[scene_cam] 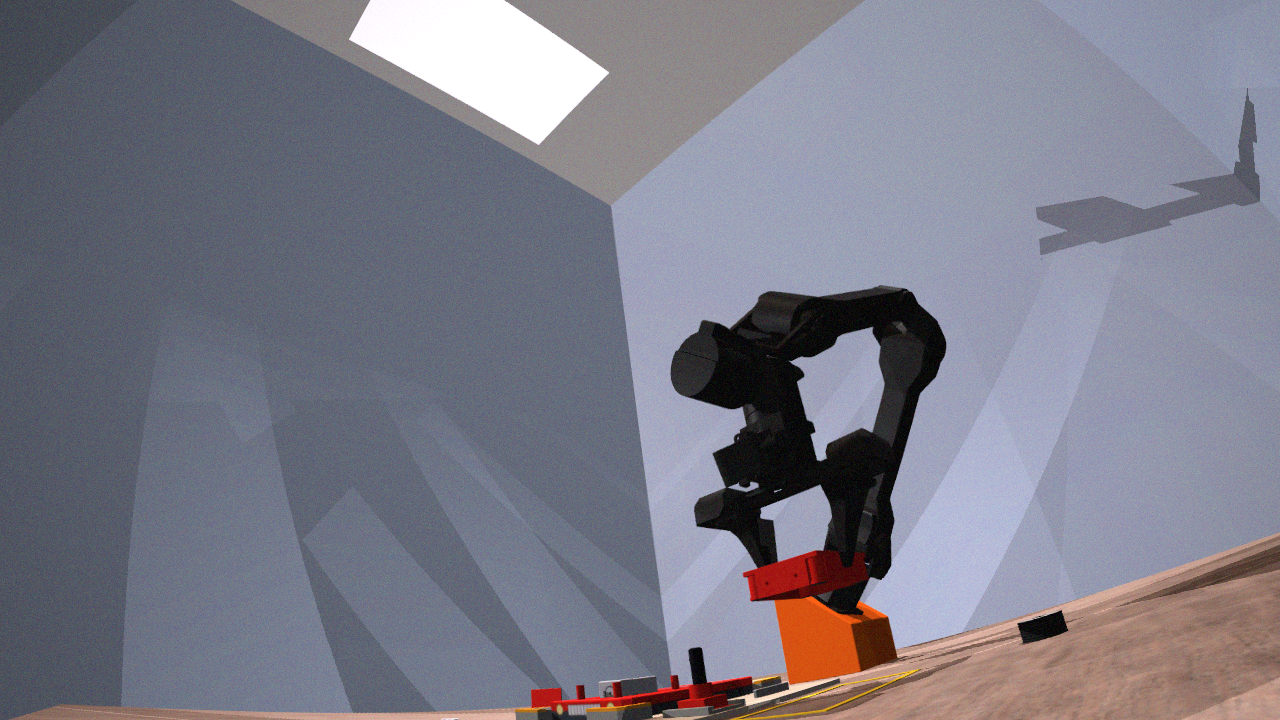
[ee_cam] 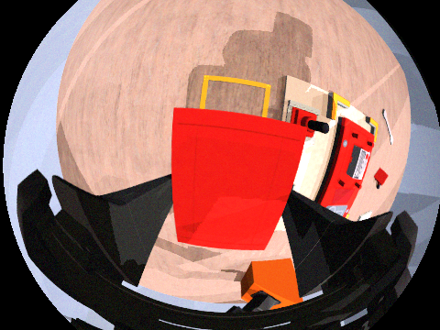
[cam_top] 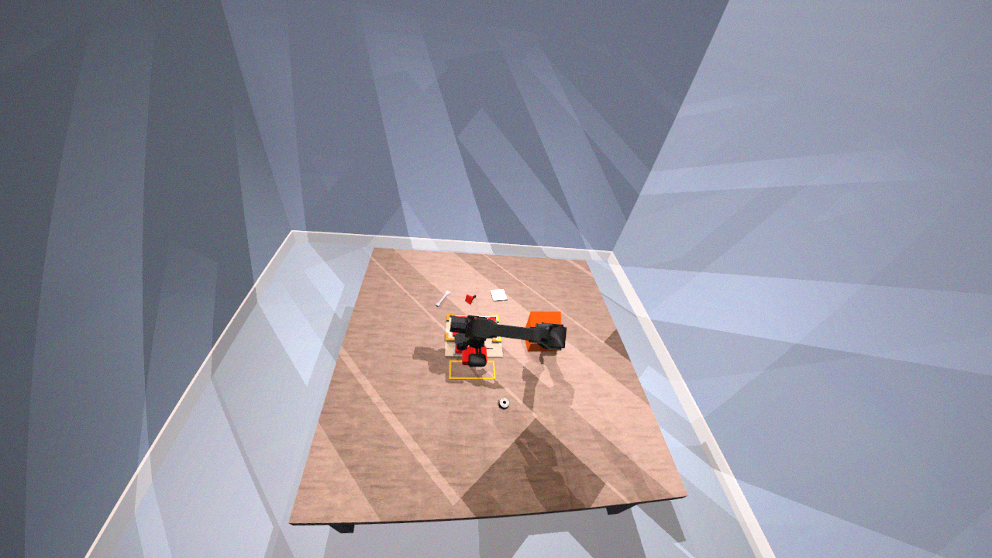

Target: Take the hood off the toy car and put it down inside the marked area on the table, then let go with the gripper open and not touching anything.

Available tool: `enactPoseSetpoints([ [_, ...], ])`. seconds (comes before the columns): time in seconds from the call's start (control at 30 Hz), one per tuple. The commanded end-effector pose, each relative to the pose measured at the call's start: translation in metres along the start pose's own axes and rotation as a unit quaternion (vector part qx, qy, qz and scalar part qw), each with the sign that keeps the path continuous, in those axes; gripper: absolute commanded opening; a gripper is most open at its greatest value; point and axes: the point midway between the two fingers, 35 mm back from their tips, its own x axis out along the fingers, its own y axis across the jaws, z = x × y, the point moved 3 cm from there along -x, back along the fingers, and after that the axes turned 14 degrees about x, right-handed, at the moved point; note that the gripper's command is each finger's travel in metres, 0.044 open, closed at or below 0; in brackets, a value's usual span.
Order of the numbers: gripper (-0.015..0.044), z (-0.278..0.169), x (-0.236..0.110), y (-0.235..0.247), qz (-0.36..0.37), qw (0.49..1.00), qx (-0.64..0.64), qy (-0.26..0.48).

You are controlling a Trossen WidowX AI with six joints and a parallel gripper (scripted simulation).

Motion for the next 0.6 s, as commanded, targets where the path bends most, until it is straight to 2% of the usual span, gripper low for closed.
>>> enactPoseSetpoints([
  [0.0,0.0000,-0.0002,0.0025,0.0003,0.002,1.000,0.002,0.000],
  [0.57,0.0000,0.0006,0.0122,0.0004,0.001,1.000,0.002,0.000],
])
